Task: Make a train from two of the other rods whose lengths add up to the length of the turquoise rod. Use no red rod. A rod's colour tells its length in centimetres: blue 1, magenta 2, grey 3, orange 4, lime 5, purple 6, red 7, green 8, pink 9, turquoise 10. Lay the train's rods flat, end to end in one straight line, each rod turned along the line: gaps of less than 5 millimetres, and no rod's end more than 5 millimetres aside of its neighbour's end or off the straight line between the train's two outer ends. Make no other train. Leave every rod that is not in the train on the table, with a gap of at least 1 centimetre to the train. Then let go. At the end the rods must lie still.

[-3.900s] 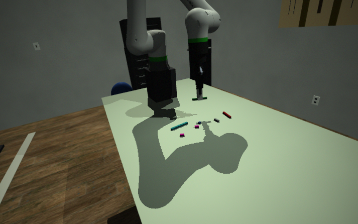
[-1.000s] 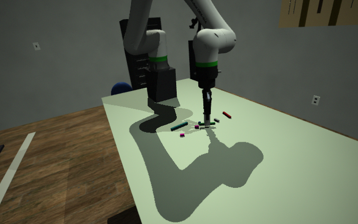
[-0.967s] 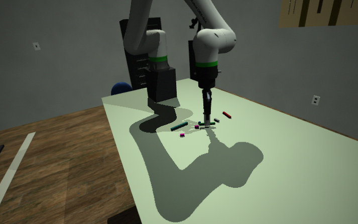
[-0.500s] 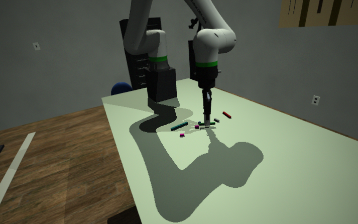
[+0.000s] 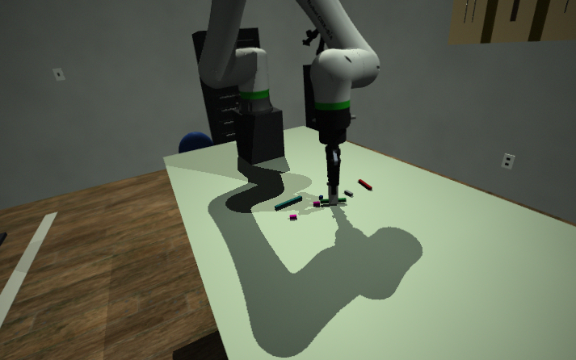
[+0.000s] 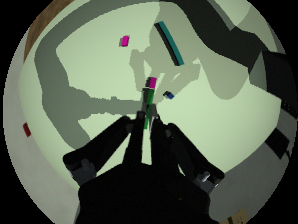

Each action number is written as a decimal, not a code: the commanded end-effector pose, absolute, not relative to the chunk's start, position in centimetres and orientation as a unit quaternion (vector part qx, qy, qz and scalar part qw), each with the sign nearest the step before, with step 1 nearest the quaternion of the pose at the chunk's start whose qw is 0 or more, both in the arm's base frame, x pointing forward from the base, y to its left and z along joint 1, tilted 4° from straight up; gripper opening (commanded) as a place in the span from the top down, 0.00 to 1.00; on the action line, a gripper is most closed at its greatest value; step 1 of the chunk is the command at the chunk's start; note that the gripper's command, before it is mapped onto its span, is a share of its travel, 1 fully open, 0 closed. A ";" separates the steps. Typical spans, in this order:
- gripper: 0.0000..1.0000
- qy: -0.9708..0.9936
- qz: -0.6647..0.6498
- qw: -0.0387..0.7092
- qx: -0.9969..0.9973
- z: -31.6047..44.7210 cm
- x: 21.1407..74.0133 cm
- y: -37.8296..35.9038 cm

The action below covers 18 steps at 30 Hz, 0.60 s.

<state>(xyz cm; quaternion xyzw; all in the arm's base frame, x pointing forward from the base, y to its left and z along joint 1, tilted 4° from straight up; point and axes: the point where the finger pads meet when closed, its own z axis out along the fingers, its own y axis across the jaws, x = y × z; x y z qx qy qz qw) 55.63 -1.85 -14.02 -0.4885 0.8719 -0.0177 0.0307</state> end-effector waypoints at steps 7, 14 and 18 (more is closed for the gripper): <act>0.97 0.872 -0.018 0.031 -0.488 -14.6 55.7 -1.9; 0.97 0.872 -0.018 0.031 -0.488 -14.6 55.7 -1.9; 0.97 0.872 -0.018 0.031 -0.488 -14.6 55.7 -1.9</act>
